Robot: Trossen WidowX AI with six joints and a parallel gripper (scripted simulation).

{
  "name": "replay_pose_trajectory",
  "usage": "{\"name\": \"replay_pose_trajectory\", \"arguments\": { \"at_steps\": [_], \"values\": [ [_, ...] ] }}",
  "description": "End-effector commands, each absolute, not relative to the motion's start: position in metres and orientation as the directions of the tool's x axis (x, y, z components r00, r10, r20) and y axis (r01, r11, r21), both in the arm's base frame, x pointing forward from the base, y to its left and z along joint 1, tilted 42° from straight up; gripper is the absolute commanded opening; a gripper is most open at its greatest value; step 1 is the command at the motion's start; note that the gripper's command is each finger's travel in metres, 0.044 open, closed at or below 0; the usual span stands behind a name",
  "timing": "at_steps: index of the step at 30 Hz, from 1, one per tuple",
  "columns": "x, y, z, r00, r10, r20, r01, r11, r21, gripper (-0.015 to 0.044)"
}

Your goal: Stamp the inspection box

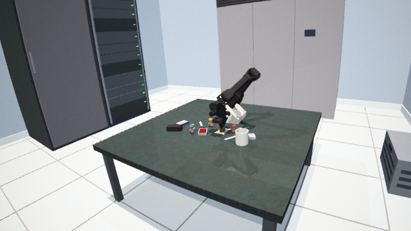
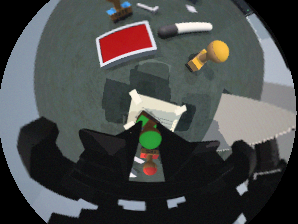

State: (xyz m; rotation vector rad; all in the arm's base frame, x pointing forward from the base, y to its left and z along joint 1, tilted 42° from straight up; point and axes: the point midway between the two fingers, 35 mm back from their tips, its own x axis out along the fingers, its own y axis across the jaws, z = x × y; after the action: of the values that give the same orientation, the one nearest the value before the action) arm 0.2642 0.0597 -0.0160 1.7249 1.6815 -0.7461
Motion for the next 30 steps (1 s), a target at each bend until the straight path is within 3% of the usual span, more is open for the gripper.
{"name": "replay_pose_trajectory", "arguments": {
  "at_steps": [1,30],
  "values": [
    [0.2633,0.0615,-0.0167,0.033,0.660,-0.750,0.999,-0.012,0.034,0.0000],
    [0.2633,0.0637,-0.0191,0.033,0.661,-0.750,0.999,-0.012,0.034,0.0000]
  ]
}}
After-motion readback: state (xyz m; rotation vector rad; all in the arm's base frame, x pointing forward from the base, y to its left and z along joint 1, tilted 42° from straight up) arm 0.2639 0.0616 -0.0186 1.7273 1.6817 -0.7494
